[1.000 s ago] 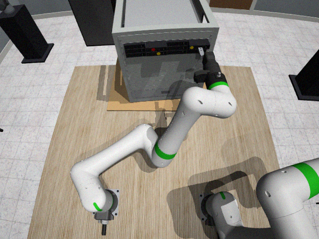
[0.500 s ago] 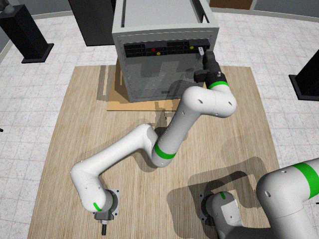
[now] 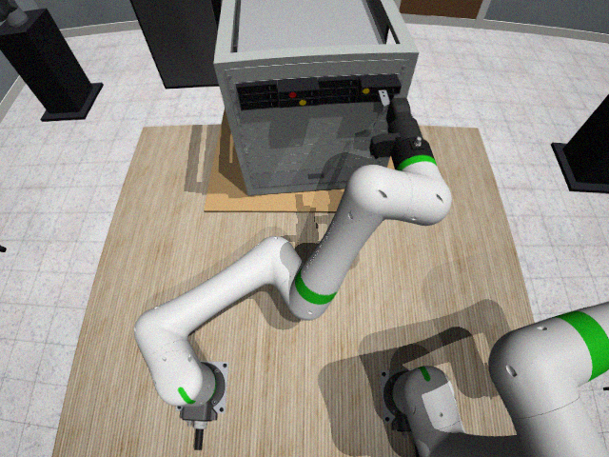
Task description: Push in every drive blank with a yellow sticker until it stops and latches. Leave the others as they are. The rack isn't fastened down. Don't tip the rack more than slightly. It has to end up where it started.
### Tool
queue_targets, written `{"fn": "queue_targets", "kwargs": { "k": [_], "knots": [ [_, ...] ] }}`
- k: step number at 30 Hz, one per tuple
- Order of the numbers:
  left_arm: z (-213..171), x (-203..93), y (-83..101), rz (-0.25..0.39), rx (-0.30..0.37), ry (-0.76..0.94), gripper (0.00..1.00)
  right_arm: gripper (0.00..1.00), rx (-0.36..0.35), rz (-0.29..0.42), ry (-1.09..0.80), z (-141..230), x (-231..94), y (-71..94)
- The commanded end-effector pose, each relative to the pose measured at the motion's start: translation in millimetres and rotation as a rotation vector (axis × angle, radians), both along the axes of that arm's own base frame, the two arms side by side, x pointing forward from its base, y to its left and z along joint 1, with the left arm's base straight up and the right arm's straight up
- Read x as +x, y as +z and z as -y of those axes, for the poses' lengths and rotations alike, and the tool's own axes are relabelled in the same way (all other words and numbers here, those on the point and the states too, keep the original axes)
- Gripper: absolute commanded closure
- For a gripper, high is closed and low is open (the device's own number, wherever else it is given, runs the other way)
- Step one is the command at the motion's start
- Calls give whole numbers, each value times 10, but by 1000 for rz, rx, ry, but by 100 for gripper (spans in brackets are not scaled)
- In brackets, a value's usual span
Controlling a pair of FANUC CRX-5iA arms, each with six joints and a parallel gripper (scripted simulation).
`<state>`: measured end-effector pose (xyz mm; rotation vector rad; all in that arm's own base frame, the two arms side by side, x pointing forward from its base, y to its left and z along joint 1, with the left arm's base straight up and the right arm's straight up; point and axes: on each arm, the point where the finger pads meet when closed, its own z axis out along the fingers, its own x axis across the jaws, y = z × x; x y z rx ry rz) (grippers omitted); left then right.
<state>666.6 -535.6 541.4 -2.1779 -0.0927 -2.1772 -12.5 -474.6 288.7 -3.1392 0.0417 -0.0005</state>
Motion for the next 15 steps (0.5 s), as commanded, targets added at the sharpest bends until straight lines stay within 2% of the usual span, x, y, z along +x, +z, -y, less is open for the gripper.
{"fn": "queue_targets", "kwargs": {
  "k": [1,15],
  "knots": [
    [-6,-5,19,2,-2,0,100,0,-2,0,0,3,-2,10],
    [-14,82,19,2,-2,0,100,0,-2,0,0,3,-2,10]
  ]
}}
